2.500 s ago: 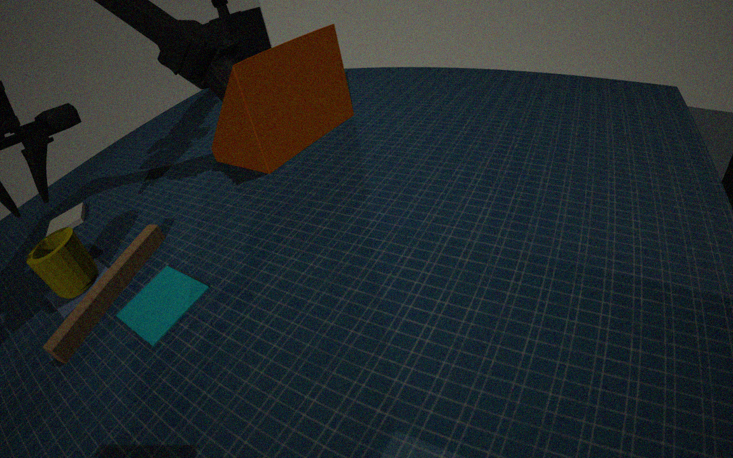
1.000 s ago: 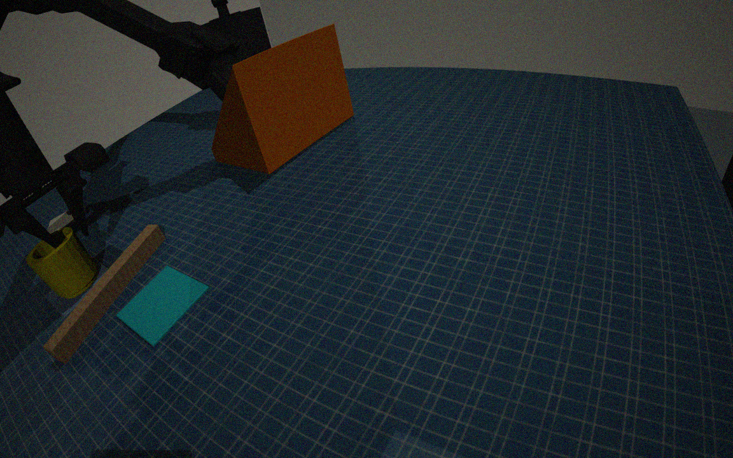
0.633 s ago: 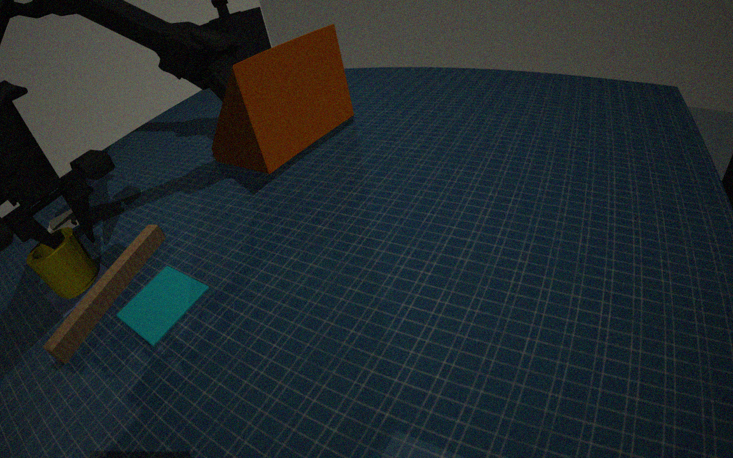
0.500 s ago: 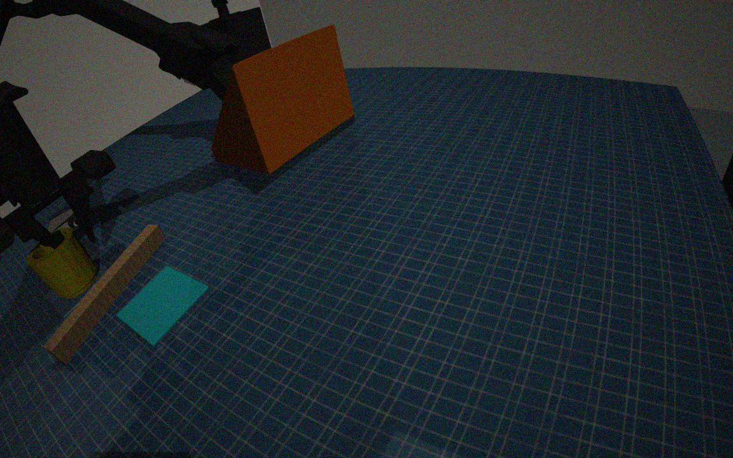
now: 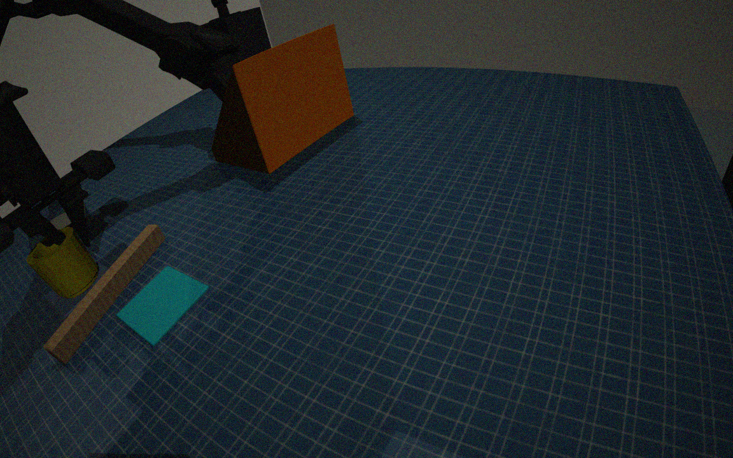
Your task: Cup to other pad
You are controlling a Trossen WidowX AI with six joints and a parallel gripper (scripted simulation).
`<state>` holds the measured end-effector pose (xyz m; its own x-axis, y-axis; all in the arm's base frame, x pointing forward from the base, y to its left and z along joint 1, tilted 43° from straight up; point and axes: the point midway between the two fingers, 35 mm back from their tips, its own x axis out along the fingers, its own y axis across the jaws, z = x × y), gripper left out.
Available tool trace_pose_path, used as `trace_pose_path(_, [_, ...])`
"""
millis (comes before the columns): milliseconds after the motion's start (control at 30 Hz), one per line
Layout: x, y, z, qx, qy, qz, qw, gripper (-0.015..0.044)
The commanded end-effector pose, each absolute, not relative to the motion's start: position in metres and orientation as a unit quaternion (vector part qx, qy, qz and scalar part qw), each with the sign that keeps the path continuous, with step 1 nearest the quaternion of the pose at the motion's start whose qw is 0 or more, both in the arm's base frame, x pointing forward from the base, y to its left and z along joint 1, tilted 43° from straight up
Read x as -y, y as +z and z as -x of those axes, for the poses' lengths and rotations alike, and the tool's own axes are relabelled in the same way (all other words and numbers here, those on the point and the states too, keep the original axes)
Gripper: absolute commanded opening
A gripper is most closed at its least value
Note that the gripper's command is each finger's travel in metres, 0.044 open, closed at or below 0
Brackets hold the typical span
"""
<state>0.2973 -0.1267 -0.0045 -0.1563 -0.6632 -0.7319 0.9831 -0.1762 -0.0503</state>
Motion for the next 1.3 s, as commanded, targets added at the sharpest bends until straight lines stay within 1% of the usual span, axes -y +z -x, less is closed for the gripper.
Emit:
trace_pose_path(0, [0.127,-0.004,-0.297,-0.274,-0.709,-0.292,0.580,0.0047])
trace_pose_path(200, [0.127,-0.004,-0.297,-0.274,-0.709,-0.292,0.580,0.0000])
trace_pose_path(733, [0.092,0.029,-0.305,-0.275,-0.710,-0.289,0.581,0.0000])
trace_pose_path(1267, [0.093,0.026,-0.305,-0.276,-0.709,-0.285,0.582,0.0000])
